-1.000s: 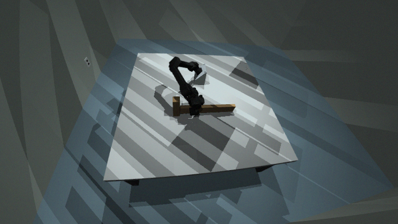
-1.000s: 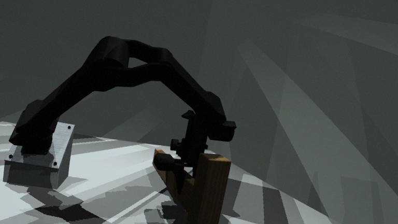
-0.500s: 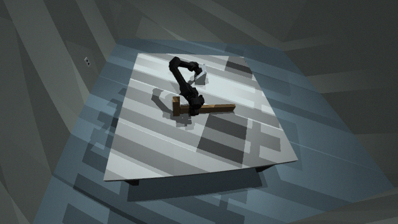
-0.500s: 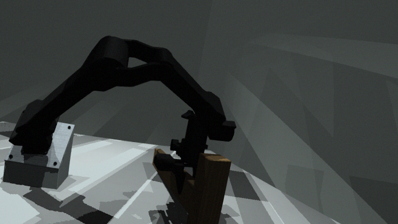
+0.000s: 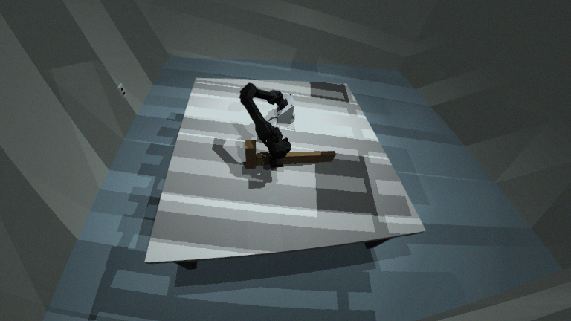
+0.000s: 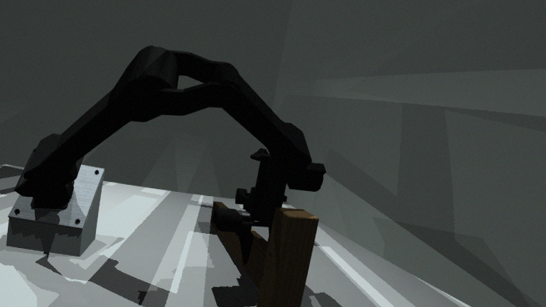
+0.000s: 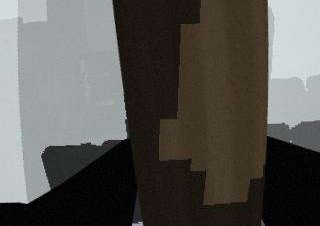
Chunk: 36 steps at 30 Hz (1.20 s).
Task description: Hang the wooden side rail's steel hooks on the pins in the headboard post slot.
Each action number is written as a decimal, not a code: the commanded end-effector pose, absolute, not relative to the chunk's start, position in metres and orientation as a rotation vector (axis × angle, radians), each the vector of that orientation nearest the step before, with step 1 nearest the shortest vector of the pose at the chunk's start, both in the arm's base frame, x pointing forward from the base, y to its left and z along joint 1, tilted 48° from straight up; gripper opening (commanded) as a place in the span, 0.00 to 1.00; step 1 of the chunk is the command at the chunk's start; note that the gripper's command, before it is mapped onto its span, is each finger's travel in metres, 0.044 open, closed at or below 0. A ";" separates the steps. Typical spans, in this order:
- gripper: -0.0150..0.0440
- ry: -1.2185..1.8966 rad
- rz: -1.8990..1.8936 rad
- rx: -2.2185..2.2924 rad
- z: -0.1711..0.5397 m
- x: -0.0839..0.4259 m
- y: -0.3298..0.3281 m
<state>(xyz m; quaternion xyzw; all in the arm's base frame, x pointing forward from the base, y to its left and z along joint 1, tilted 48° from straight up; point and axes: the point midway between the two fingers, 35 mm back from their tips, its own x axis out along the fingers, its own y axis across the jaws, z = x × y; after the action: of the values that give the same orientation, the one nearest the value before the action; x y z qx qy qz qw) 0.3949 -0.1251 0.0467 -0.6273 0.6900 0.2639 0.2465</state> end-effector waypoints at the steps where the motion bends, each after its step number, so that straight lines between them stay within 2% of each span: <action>1: 0.79 1.882 0.720 -1.711 0.047 0.395 -0.125; 6: 1.00 1.879 0.704 -1.714 0.066 0.398 -0.103; 14: 1.00 1.878 0.698 -1.715 0.073 0.398 -0.095; 20: 1.00 1.877 0.699 -1.715 0.051 0.400 -0.075; 36: 1.00 1.878 0.703 -1.720 0.053 0.399 -0.077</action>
<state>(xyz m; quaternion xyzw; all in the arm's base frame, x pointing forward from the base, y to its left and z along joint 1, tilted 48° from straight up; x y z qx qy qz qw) 0.3994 -0.0775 0.0526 -0.6304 0.6891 0.2576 0.2476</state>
